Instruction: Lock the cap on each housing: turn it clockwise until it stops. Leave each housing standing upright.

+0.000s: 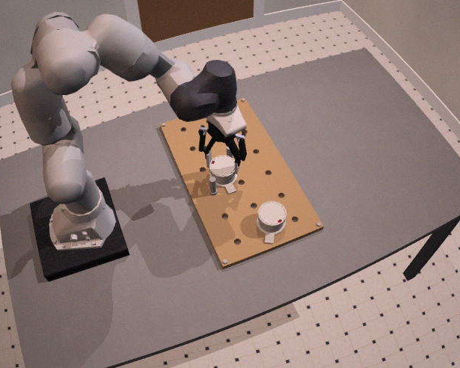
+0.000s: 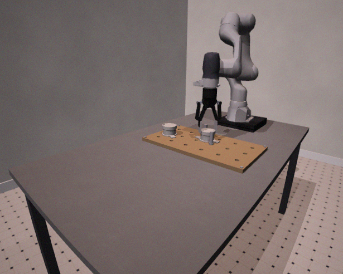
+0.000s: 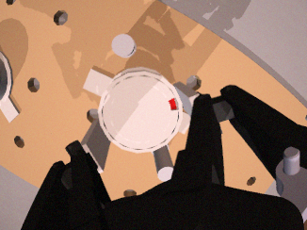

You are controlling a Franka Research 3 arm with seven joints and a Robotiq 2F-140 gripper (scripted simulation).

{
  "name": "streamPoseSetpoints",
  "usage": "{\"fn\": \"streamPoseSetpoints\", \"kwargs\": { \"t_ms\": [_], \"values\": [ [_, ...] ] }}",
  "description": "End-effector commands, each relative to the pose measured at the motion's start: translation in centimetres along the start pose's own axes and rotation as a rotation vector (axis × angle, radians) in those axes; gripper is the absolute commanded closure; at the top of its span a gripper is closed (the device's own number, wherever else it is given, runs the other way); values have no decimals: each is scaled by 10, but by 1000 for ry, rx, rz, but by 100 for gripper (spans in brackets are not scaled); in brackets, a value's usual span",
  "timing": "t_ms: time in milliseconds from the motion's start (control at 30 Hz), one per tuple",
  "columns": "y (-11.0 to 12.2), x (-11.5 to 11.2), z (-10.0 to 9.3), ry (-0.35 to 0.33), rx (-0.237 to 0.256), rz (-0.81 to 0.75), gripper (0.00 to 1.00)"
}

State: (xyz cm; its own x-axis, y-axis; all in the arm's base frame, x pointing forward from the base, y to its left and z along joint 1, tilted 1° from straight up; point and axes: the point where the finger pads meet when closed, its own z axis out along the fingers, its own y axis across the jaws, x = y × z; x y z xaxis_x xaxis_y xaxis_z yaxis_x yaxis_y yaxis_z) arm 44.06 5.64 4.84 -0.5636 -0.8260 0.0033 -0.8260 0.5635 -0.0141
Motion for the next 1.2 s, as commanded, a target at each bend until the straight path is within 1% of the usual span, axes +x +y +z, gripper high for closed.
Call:
{"fn": "streamPoseSetpoints", "kwargs": {
  "t_ms": [0, 233, 300, 500, 667, 800, 1167],
  "values": [
    [1, 1, 1, 10, 2, 85, 90],
    [1, 1, 1, 10, 3, 233, 90],
    [1, 1, 1, 10, 3, 233, 90],
    [1, 1, 1, 9, 4, 389, 90],
    [1, 1, 1, 9, 4, 474, 90],
    [1, 1, 1, 9, 4, 497, 90],
    [1, 1, 1, 9, 4, 498, 90]
  ]
}}
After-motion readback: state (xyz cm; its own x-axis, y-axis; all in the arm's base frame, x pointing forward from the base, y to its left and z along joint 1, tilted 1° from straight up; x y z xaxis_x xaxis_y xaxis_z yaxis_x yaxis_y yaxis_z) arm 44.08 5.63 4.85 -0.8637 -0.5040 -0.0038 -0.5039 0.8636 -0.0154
